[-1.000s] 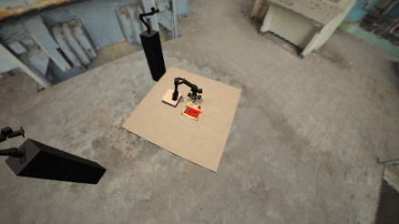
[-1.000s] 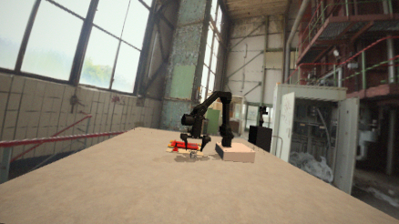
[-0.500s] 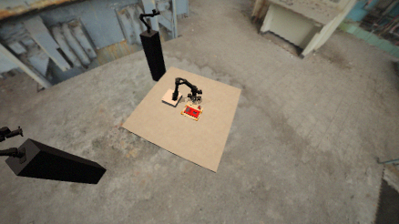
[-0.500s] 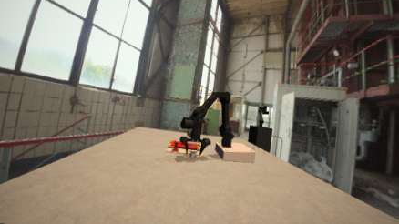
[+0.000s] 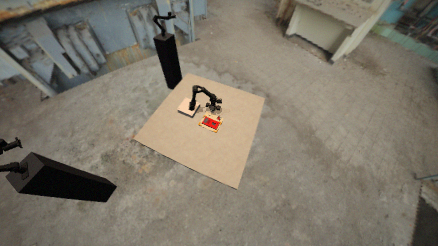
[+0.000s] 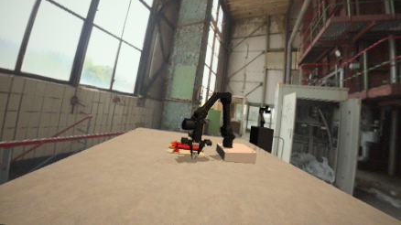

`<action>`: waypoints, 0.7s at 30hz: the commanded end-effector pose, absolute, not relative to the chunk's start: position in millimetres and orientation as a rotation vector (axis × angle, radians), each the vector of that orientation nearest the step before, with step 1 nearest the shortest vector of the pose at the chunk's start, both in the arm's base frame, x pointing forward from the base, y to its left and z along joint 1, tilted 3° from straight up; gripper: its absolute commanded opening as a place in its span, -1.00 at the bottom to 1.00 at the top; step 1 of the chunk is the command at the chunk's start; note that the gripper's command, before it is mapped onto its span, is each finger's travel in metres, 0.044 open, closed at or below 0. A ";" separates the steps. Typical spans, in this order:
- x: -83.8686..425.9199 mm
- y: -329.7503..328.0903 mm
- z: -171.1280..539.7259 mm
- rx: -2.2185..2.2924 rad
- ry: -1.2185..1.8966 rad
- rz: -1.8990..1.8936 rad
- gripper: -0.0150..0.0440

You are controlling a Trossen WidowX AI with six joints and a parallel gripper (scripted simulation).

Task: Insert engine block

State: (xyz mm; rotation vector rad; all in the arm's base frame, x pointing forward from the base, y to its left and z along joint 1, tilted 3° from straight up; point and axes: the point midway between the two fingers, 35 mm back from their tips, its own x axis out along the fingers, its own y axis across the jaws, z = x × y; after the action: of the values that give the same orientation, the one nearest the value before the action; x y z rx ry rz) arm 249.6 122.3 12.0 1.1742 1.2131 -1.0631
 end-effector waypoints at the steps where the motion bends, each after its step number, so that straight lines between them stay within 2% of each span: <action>1: 250.0 121.6 12.2 1.170 1.210 -1.062 -0.38; 3: 250.9 122.2 15.9 1.170 1.210 -1.062 -0.49; 21: 257.4 126.7 70.0 1.171 1.210 -1.060 -0.49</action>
State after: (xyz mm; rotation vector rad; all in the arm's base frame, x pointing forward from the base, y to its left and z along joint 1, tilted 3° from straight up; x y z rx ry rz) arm 254.7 125.8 56.5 1.1659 1.2179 -1.0683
